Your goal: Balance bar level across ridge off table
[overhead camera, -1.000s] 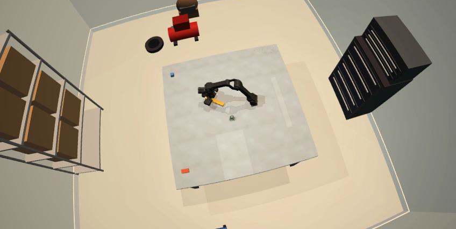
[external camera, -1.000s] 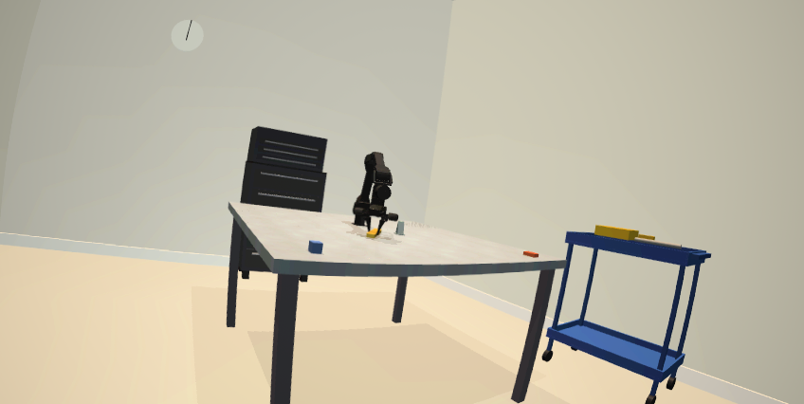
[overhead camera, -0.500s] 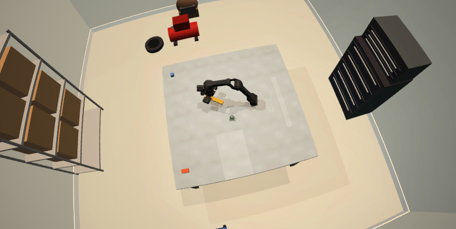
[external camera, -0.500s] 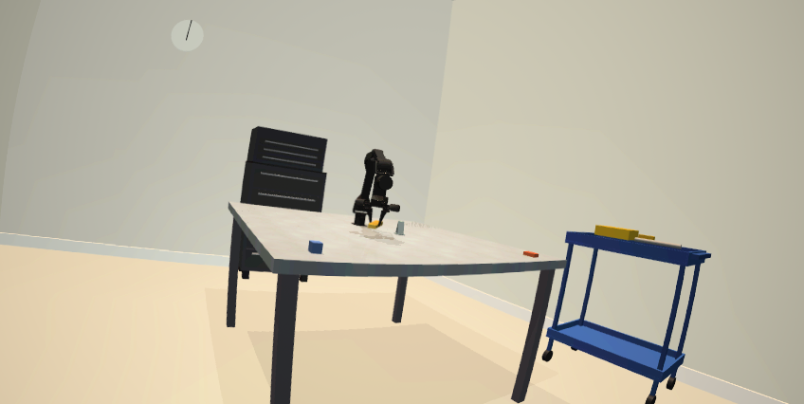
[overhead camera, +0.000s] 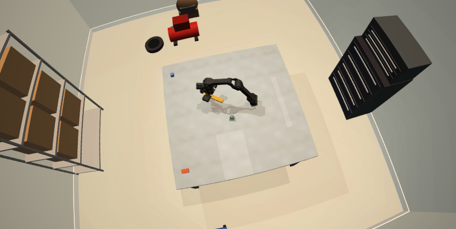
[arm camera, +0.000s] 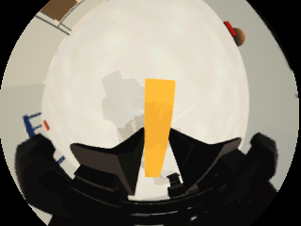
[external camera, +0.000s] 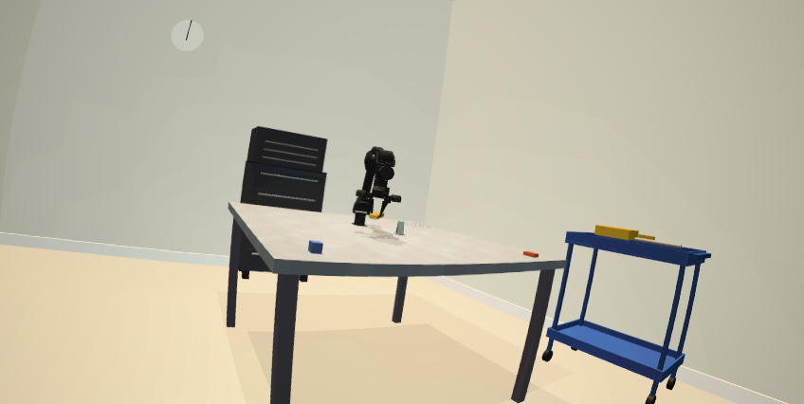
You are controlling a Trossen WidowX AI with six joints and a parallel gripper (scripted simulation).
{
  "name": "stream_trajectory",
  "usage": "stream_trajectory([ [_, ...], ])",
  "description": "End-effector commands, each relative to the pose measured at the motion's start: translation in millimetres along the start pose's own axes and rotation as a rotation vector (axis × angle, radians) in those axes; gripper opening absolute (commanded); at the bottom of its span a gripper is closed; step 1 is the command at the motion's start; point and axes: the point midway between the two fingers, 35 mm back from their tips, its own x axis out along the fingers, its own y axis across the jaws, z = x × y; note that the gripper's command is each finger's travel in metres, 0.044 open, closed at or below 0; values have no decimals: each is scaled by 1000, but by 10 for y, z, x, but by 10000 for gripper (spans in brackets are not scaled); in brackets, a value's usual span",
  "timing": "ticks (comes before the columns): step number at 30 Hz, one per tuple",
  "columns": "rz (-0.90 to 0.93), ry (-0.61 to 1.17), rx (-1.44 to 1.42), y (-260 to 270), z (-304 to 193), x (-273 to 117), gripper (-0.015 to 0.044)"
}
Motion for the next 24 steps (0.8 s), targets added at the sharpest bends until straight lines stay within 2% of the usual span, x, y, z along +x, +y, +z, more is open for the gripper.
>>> stream_trajectory([
  [1, 4, -7, 3, 1, -6, -132, 0],
  [10, 5, -6, 0, 9, -53, -289, 0],
  [24, 8, -3, -76, 362, -474, -338, 0],
])
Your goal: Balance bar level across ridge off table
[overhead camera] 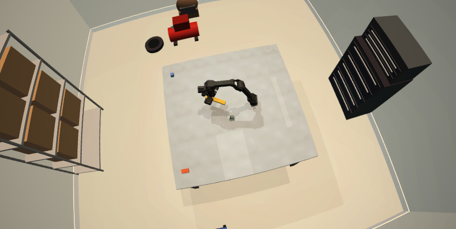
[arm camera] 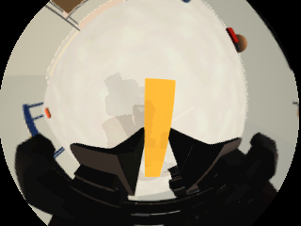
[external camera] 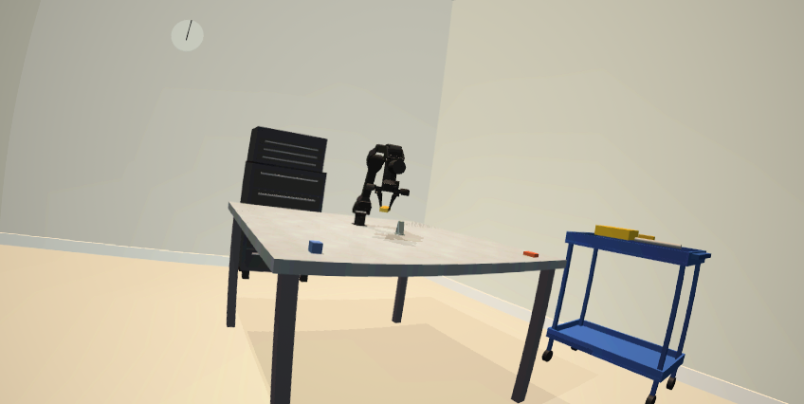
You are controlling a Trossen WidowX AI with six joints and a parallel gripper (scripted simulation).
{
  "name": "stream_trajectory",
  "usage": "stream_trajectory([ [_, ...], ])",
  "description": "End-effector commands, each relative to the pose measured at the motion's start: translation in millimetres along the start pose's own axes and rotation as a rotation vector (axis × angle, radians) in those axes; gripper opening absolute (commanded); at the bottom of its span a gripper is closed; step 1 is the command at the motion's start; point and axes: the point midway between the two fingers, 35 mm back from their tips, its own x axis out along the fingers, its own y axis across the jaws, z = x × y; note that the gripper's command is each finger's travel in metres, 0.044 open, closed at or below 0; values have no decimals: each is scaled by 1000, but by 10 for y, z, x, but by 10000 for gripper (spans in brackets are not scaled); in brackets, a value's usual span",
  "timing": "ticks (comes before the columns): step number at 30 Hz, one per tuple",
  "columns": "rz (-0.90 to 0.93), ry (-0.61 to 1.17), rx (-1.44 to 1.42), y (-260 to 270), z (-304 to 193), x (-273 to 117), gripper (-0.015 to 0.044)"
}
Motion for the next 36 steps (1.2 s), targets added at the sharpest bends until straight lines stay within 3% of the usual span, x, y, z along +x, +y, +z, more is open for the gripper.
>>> stream_trajectory([
  [1, 5, -5, -19, 104, -131, -32, 0],
  [36, 12, 5, -225, 699, -1362, -32, 0],
])
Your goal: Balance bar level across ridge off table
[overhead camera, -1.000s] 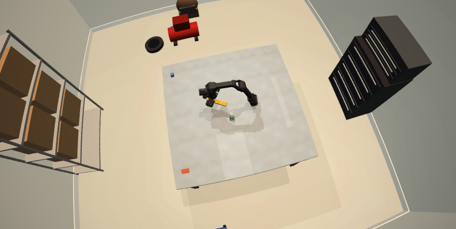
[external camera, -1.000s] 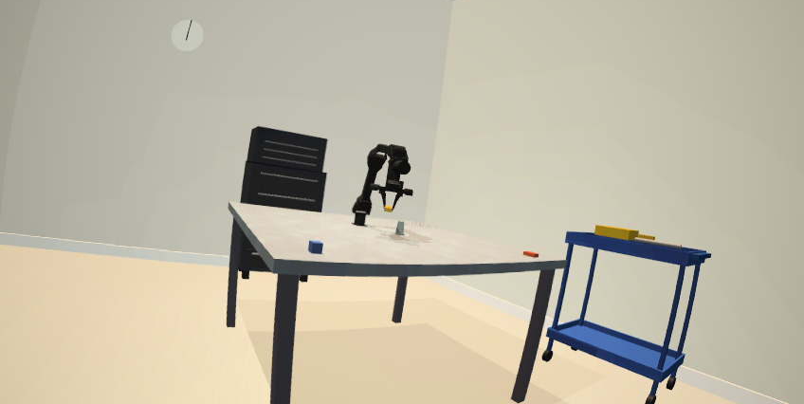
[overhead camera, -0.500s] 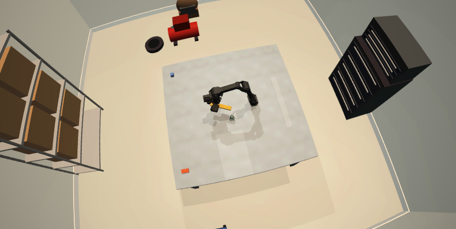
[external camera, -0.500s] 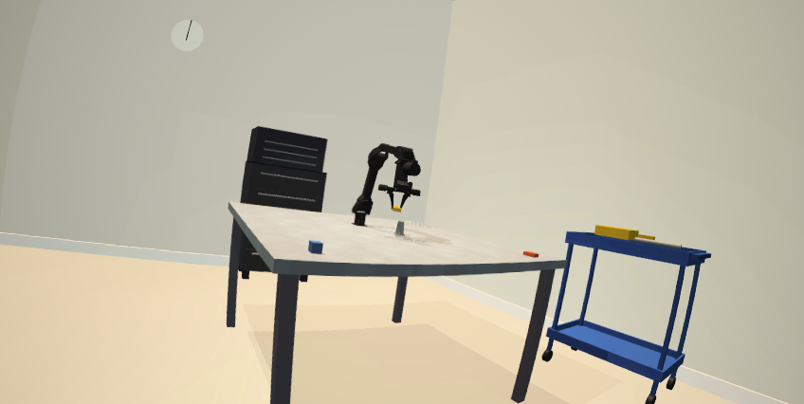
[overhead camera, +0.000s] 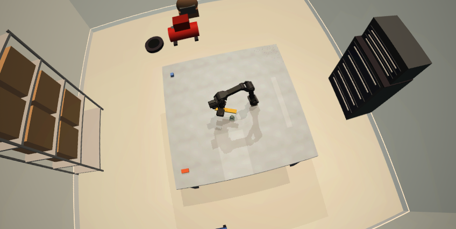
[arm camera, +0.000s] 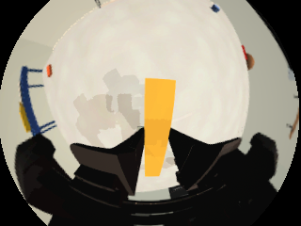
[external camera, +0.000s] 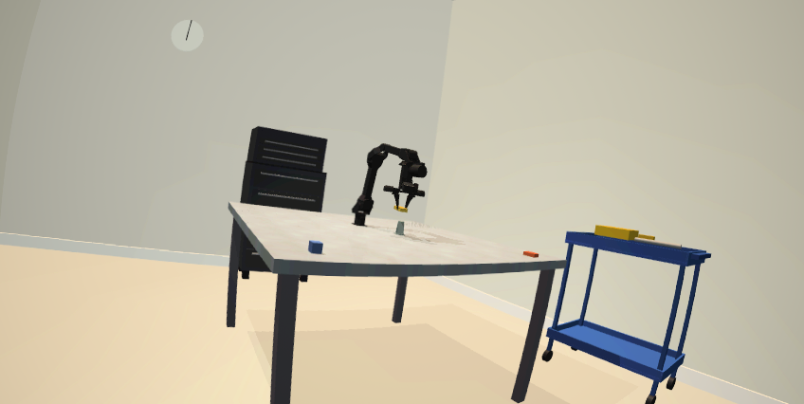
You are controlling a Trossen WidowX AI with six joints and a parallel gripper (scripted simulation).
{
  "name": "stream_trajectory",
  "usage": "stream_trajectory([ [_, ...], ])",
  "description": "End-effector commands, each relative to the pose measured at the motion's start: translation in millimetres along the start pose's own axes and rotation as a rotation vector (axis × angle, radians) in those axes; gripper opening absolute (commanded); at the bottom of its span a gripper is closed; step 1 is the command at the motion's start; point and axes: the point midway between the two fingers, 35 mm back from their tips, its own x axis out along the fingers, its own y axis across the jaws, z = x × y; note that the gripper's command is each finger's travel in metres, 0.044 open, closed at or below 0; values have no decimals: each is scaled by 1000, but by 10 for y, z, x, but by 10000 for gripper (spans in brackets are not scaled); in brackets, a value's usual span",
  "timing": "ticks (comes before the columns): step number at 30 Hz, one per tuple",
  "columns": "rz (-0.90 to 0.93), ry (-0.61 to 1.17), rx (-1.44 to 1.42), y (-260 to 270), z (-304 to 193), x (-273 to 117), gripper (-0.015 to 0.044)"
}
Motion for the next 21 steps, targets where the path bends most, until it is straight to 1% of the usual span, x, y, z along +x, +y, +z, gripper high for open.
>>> stream_trajectory([
  [1, 5, -4, -22, 71, -147, -1, 0],
  [13, 6, 0, -92, 236, -555, 44, 0],
  [21, 7, 0, -96, 257, -577, 99, 0],
])
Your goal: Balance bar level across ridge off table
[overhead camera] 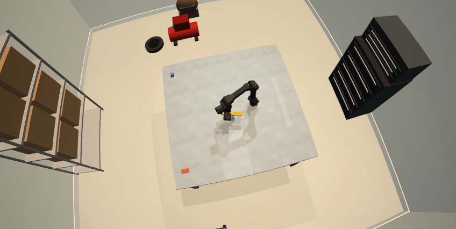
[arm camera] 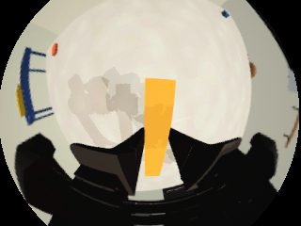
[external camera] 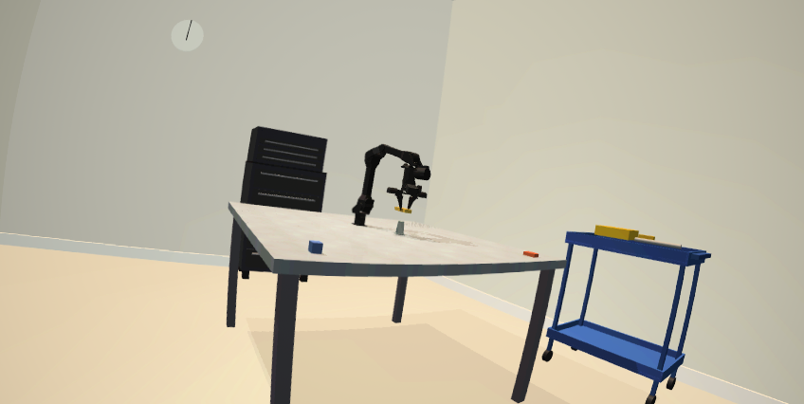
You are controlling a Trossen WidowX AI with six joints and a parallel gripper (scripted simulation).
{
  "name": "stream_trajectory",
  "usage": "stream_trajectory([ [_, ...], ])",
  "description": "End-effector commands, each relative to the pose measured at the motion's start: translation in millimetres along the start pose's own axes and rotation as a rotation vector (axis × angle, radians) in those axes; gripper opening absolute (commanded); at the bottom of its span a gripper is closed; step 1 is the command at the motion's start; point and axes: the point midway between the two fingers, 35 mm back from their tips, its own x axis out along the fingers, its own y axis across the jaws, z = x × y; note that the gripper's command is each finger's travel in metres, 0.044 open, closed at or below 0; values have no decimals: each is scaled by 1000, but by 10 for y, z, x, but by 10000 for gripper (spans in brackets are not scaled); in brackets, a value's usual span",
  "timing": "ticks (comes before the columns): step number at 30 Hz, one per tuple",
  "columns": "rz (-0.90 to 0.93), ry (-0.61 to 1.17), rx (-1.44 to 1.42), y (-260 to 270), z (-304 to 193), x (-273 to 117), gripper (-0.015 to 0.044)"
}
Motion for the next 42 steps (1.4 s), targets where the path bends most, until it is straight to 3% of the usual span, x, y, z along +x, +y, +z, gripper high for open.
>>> stream_trajectory([
  [1, 3, -1, 2, 13, -17, 45, 0],
  [23, 3, -1, 1, 15, -18, 403, 0],
  [42, 3, -1, 1, 14, -18, 412, 0],
])
